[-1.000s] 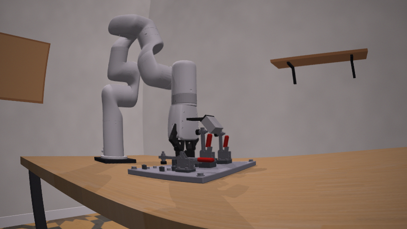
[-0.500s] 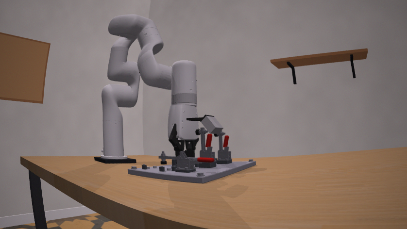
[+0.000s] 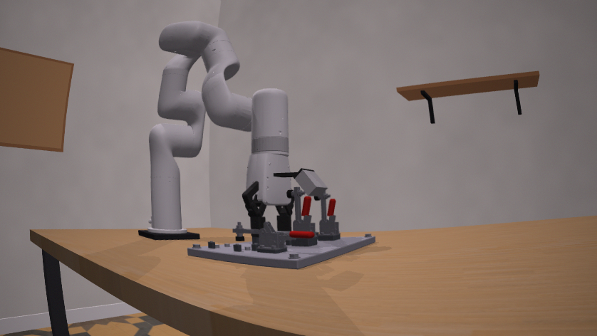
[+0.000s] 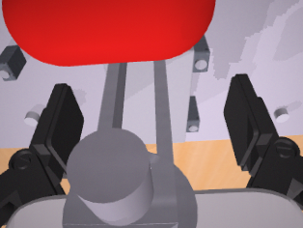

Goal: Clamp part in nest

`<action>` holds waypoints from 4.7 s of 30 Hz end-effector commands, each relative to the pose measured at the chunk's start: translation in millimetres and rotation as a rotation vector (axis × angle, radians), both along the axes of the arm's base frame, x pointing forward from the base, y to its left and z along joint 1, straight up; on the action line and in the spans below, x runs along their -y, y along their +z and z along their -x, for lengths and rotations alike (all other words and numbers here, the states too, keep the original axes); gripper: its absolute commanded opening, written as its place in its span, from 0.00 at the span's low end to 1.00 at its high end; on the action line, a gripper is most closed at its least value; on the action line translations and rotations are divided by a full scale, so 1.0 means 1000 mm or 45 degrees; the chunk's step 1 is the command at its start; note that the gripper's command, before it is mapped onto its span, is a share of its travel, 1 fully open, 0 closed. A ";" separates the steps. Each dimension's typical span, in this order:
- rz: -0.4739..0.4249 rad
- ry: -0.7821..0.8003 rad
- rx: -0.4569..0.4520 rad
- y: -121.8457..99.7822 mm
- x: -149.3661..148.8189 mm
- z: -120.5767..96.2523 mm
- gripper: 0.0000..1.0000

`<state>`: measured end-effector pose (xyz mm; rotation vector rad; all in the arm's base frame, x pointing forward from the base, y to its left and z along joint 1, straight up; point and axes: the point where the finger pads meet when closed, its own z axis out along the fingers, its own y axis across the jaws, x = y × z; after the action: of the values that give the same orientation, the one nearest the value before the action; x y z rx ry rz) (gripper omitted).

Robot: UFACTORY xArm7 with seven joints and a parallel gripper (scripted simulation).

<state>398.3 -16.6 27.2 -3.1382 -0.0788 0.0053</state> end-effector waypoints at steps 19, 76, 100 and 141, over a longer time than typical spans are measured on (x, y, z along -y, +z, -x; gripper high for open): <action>0.001 0.000 0.005 0.001 0.000 -0.002 1.00; 0.000 0.000 0.005 0.061 0.000 -0.001 0.00; 0.001 0.000 0.005 0.060 0.000 -0.001 0.00; 0.000 0.000 0.005 0.039 -0.026 0.001 0.00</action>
<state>396.2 4.3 64.8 -3.1382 -0.0768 0.0055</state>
